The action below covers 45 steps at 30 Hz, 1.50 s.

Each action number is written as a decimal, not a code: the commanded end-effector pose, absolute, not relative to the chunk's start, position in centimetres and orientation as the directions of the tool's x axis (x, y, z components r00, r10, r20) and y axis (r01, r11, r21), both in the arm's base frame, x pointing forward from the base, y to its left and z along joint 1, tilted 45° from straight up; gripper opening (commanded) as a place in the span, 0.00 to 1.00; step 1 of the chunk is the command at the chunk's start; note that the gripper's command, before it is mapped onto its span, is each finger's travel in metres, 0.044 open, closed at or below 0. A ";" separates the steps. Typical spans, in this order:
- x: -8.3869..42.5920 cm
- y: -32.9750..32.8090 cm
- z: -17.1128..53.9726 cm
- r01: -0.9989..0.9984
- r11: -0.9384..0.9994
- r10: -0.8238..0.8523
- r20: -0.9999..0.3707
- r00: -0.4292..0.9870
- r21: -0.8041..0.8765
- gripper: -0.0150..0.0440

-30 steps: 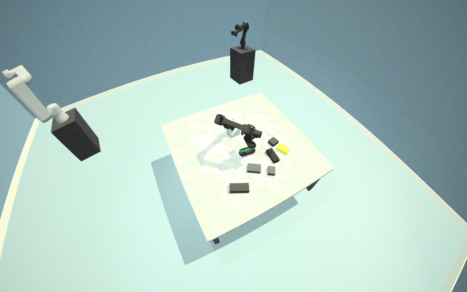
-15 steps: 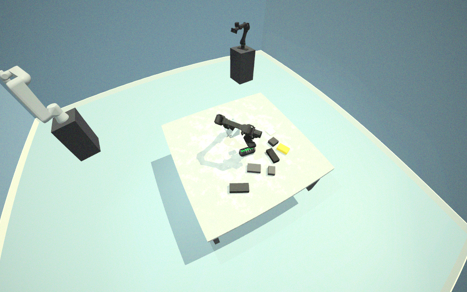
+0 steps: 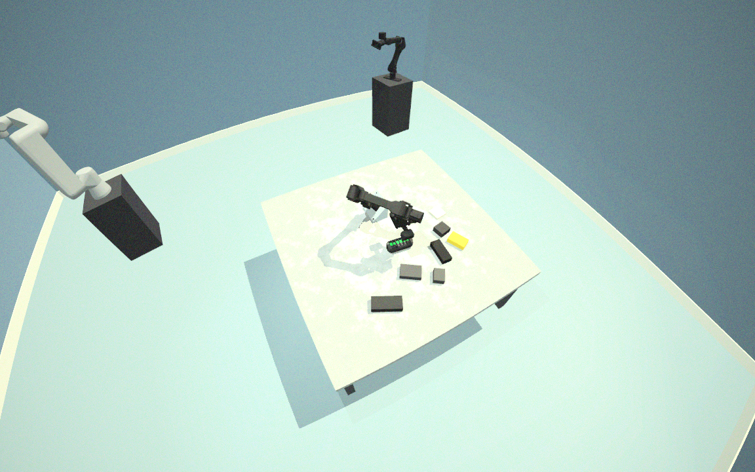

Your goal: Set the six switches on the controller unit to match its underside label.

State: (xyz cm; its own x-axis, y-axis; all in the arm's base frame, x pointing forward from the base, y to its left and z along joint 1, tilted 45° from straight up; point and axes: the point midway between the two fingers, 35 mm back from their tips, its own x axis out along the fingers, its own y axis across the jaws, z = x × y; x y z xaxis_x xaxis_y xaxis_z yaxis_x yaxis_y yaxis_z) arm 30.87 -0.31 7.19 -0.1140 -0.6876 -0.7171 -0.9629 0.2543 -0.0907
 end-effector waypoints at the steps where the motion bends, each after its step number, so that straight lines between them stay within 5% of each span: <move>1: 31.6 -1.1 6.5 -0.963 0.254 -0.688 -0.717 -0.112 -0.093 0.91; 16: 34.5 -5.4 3.2 -0.961 0.258 -0.694 -0.711 -0.112 -0.101 0.25; 37: 34.4 -5.4 3.1 -0.960 0.263 -0.692 -0.713 -0.116 -0.099 0.25; 45: 34.9 -1.9 6.7 -0.960 0.263 -0.690 -0.714 -0.116 -0.098 0.61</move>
State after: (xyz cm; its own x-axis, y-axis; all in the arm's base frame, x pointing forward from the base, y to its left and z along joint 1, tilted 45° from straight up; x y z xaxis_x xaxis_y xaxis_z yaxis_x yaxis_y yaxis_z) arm 34.81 -2.92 5.80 -0.1200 -0.6930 -0.7109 -0.9594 0.2651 -0.0965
